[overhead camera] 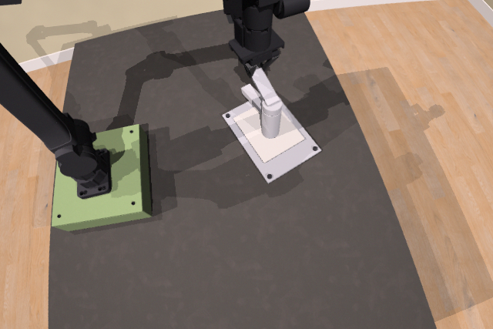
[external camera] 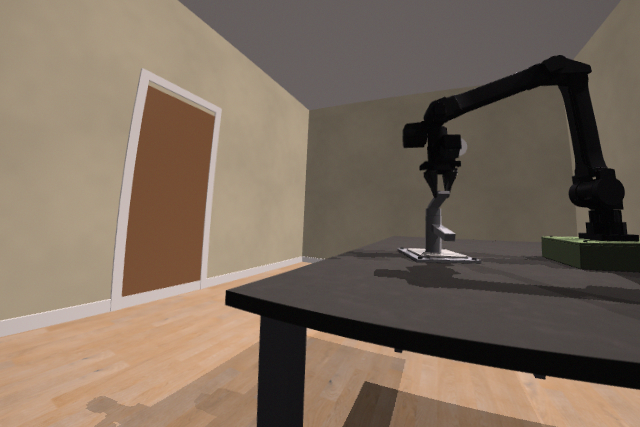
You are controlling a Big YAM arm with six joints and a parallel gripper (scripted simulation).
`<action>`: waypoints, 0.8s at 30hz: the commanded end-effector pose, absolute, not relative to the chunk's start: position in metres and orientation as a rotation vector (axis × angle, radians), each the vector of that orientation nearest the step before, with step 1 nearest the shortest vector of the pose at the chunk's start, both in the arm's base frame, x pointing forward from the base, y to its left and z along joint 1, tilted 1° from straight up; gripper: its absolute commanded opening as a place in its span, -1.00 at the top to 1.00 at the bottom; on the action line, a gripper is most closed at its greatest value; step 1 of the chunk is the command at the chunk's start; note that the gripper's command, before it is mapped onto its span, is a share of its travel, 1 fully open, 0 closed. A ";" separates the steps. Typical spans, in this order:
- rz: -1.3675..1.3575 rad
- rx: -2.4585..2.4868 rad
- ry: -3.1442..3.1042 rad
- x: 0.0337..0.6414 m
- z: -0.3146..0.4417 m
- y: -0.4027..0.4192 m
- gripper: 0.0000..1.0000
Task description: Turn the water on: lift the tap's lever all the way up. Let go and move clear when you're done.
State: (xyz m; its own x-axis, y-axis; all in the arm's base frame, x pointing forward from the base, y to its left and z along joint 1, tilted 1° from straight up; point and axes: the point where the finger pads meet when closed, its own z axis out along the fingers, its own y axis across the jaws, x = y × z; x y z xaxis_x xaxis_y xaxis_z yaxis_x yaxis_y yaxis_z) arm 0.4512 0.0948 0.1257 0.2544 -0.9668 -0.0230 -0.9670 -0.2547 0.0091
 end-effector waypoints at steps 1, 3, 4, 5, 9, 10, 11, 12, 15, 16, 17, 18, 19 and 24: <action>-0.083 -2.424 1.901 0.472 0.175 0.077 1.00; -0.083 -2.424 1.901 0.472 0.175 0.077 1.00; -0.083 -2.424 1.901 0.472 0.175 0.077 1.00; -0.083 -2.424 1.901 0.472 0.175 0.077 1.00; -0.083 -2.424 1.901 0.472 0.176 0.077 1.00; -0.084 -2.424 1.901 0.472 0.177 0.075 1.00; -0.084 -2.424 1.901 0.472 0.177 0.075 1.00; -0.084 -2.424 1.901 0.472 0.177 0.075 1.00; -0.084 -2.424 1.901 0.472 0.177 0.075 1.00; -0.084 -2.424 1.901 0.472 0.177 0.075 1.00; -0.084 -2.424 1.901 0.472 0.177 0.075 1.00; -0.084 -2.424 1.901 0.472 0.177 0.075 1.00; -0.084 -2.424 1.901 0.472 0.177 0.075 1.00; -0.084 -2.424 1.901 0.472 0.177 0.075 1.00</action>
